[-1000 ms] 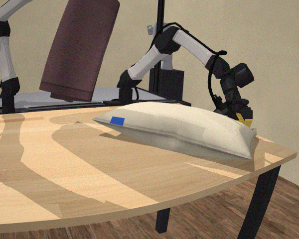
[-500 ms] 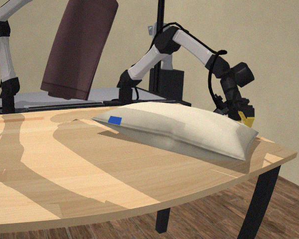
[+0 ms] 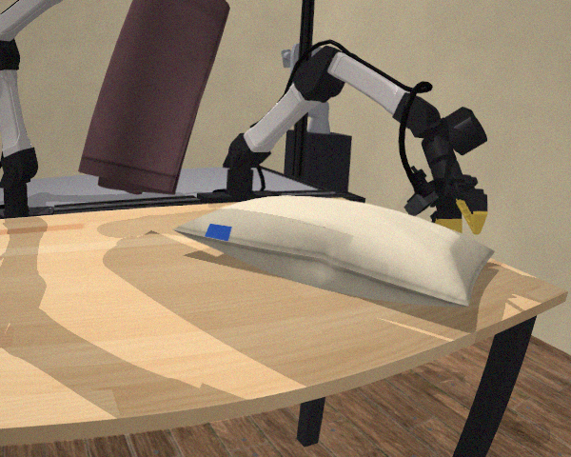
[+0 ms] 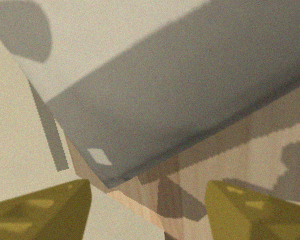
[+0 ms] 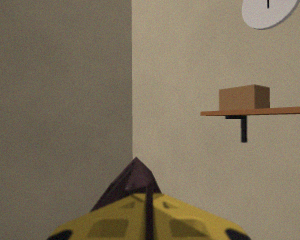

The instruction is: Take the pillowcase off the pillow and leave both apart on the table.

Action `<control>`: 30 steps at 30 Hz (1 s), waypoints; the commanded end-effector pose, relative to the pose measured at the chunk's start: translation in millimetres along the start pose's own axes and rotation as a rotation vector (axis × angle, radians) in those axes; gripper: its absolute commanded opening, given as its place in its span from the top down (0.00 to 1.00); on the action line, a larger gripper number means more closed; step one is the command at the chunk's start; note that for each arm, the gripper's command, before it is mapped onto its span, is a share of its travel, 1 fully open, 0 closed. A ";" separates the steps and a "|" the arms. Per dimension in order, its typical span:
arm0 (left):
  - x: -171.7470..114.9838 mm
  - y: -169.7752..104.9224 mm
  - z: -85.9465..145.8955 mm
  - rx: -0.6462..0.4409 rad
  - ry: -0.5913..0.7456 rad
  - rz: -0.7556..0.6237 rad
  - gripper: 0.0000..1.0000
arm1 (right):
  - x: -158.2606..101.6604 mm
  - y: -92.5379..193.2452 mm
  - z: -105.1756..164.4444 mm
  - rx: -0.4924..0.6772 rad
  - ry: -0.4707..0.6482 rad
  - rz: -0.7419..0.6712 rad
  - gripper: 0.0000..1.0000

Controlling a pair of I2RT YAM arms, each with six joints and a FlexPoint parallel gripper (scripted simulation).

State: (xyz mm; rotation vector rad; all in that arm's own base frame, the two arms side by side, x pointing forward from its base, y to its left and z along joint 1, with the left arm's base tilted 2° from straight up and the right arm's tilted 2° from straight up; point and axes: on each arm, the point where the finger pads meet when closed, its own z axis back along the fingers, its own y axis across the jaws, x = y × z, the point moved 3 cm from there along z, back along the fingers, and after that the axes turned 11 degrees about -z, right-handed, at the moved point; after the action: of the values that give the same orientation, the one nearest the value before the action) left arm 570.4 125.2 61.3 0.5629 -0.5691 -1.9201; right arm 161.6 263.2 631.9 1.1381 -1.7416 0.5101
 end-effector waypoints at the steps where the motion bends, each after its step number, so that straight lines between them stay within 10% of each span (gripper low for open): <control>1: 3.8 30.4 28.7 0.025 0.006 -0.018 0.40 | 37.7 8.9 3.3 0.037 -0.120 -0.018 1.00; 30: -2.5 63.9 67.5 0.013 0.005 -0.006 0.40 | 37.7 8.9 3.3 0.037 -0.120 -0.018 1.00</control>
State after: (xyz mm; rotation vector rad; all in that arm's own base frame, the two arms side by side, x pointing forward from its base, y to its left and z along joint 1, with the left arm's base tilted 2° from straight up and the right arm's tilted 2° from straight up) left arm 577.9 124.6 141.2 0.6067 -0.5858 -1.9174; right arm 161.6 263.2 631.9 1.1381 -1.7416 0.5101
